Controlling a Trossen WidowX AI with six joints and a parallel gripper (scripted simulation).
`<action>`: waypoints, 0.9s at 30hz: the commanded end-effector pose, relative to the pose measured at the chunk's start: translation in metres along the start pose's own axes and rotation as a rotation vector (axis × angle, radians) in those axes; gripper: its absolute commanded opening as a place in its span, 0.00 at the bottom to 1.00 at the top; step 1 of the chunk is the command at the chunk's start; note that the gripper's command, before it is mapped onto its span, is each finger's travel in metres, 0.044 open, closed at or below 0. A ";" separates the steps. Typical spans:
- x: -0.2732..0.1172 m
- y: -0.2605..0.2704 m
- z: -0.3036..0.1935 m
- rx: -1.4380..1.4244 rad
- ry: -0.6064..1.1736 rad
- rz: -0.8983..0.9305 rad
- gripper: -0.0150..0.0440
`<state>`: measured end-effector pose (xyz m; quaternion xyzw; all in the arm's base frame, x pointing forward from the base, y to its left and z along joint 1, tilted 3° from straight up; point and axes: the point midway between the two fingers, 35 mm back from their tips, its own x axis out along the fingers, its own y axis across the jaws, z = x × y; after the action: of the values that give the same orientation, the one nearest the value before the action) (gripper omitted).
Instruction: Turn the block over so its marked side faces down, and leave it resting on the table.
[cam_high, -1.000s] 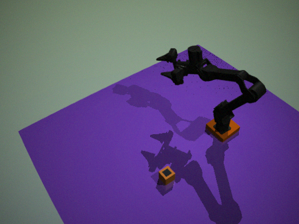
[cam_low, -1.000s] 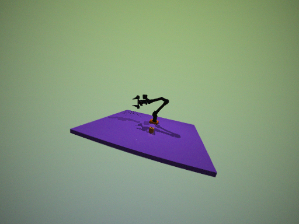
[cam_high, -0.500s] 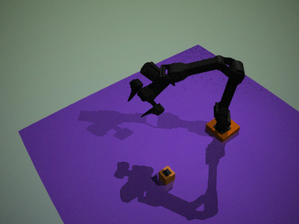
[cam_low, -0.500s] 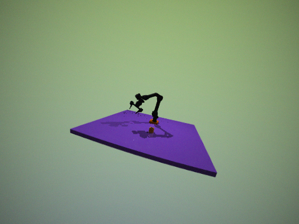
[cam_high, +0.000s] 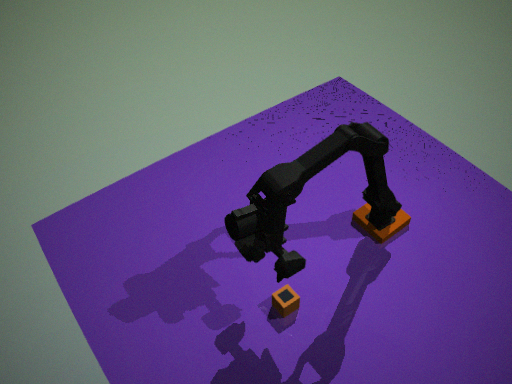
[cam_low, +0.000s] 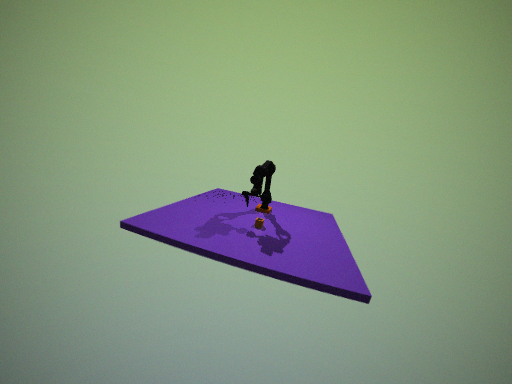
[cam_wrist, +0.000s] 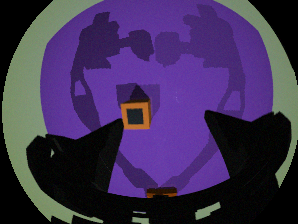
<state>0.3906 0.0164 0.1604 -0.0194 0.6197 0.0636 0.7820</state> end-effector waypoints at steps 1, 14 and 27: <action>0.007 0.053 -0.012 0.048 0.147 -0.026 1.00; 0.040 0.054 -0.018 0.049 0.152 -0.028 1.00; 0.058 0.052 -0.021 0.049 0.152 -0.028 1.00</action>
<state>0.3763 0.0707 0.1064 -0.0124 0.6776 0.0382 0.7343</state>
